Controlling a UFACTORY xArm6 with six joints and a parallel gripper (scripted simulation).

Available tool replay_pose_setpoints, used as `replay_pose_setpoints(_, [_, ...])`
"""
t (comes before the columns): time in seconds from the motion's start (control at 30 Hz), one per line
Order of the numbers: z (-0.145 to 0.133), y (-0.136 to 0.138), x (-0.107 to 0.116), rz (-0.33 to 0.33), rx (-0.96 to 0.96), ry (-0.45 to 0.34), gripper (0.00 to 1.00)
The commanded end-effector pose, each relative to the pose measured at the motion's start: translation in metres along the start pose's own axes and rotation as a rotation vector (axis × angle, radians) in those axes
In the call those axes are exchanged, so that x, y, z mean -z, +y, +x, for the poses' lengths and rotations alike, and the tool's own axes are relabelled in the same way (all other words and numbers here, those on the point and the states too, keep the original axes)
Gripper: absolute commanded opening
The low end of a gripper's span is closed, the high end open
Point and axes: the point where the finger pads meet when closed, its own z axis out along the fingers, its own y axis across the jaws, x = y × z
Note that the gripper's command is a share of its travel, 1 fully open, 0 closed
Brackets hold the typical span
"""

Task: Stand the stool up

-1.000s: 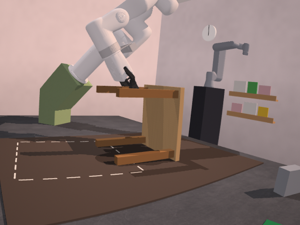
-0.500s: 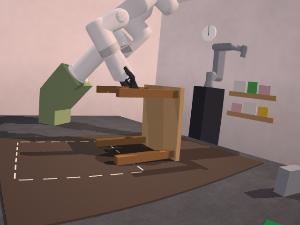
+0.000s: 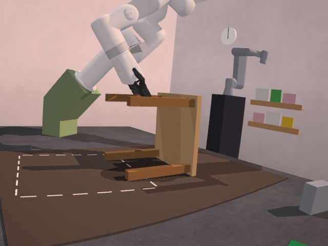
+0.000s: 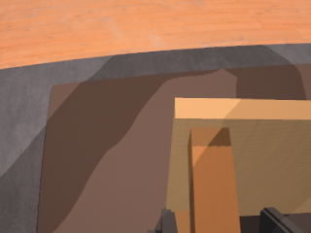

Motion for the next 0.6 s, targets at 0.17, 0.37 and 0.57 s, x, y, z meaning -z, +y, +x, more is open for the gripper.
replay_pose_setpoints(0.17, [0.000, 0.001, 0.032, -0.001, 0.002, -0.001, 0.55])
replay_pose_setpoints(0.37, [0.000, 0.001, 0.042, -0.001, 0.002, -0.001, 0.55])
replay_pose_setpoints(0.57, [0.000, 0.001, 0.046, -0.001, 0.002, -0.001, 0.55])
